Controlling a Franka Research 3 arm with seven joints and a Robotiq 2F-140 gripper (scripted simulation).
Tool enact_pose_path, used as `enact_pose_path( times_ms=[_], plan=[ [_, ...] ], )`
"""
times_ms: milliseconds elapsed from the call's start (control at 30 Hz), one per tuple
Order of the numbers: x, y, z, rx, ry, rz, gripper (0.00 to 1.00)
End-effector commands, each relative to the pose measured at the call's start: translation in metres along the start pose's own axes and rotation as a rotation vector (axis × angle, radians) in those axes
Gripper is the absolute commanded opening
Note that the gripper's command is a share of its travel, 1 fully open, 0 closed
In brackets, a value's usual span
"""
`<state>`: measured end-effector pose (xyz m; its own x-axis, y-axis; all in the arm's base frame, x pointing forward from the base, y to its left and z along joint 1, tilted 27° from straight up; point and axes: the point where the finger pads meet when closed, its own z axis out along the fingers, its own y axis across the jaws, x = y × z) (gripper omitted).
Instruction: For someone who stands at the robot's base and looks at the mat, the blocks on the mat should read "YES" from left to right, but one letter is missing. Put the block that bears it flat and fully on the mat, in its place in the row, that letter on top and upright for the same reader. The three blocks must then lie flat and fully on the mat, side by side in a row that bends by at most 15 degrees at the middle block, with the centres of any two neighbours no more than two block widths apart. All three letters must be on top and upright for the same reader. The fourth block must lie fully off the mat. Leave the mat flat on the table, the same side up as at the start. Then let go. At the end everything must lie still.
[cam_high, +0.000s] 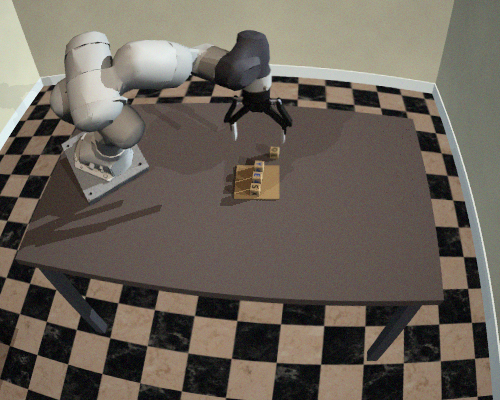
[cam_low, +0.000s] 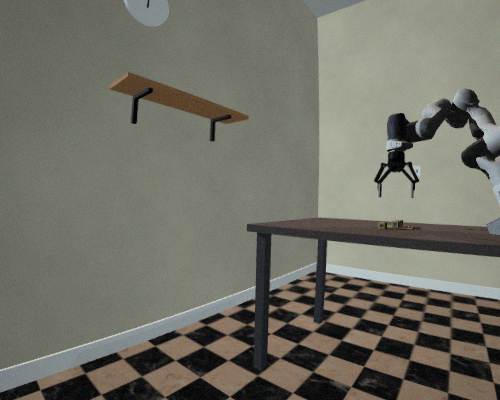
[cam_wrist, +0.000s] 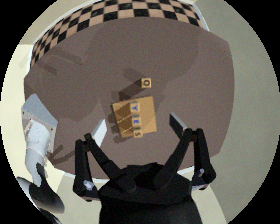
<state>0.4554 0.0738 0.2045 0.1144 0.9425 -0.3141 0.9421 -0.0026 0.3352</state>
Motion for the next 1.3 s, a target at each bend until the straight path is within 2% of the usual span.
enact_pose_path(
  times_ms=[0, 400, 1267],
  plan=[
    [-0.003, -0.003, -0.014, 0.01, -0.012, -0.007, 1.0],
    [-0.003, -0.002, -0.046, 0.01, -0.012, -0.007, 1.0],
    [-0.003, -0.002, -0.048, 0.01, -0.012, -0.007, 1.0]
  ],
)
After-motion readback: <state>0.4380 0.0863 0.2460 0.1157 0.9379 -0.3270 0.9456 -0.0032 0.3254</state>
